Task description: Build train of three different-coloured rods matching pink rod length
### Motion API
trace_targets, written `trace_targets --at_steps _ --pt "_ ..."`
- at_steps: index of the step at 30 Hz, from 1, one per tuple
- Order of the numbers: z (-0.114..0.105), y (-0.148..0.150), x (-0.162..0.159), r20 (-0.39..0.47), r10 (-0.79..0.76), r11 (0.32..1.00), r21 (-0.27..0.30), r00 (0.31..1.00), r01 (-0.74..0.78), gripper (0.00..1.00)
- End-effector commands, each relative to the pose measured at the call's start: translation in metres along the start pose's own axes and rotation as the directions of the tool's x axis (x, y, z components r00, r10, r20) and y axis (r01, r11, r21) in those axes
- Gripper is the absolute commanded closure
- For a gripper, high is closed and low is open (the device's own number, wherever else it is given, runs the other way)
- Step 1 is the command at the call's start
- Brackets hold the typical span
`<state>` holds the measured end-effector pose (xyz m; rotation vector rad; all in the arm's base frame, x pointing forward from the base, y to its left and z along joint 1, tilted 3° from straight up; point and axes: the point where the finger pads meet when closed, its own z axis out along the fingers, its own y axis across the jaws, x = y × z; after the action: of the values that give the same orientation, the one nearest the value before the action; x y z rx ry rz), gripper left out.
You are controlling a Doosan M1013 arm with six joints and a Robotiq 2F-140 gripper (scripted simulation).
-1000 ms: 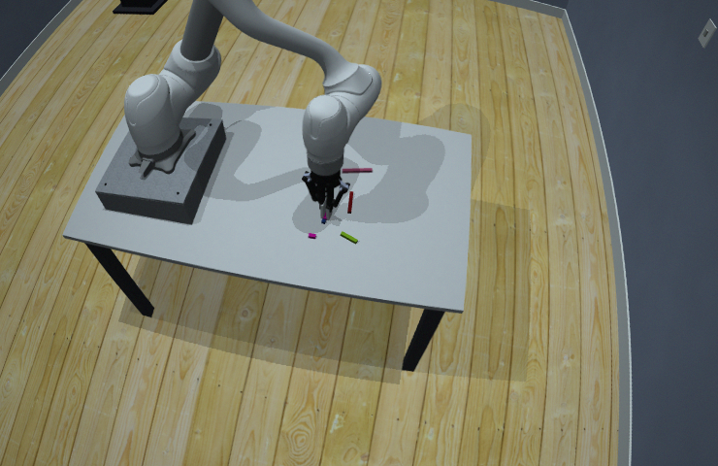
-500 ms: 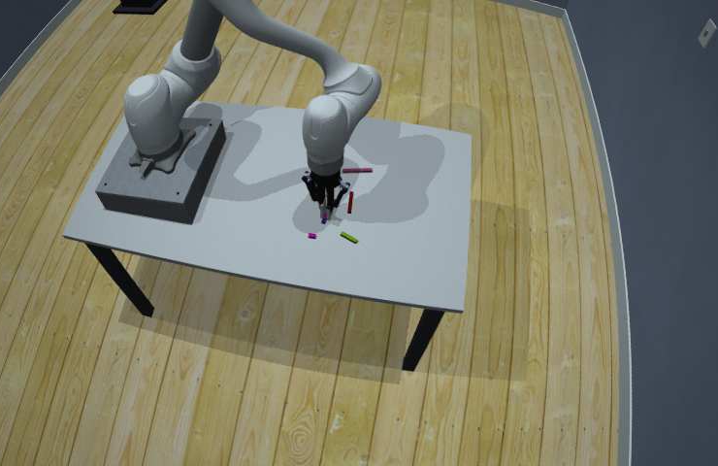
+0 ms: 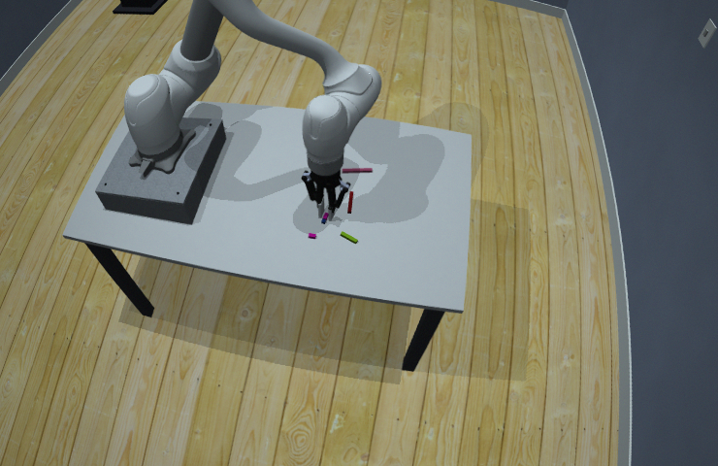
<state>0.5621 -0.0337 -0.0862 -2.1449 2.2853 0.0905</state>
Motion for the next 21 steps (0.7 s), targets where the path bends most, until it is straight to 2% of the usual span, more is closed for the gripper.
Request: trace_targets --at_steps 1,13,21 --pt "0.0 0.0 0.0 0.0 0.0 1.0 0.0 1.0 0.0 0.85" --pt "-0.01 0.0 0.0 0.0 0.0 1.0 0.0 1.0 0.0 0.85" --pt "-0.049 0.0 0.0 0.0 0.0 1.0 0.0 1.0 0.0 0.85"
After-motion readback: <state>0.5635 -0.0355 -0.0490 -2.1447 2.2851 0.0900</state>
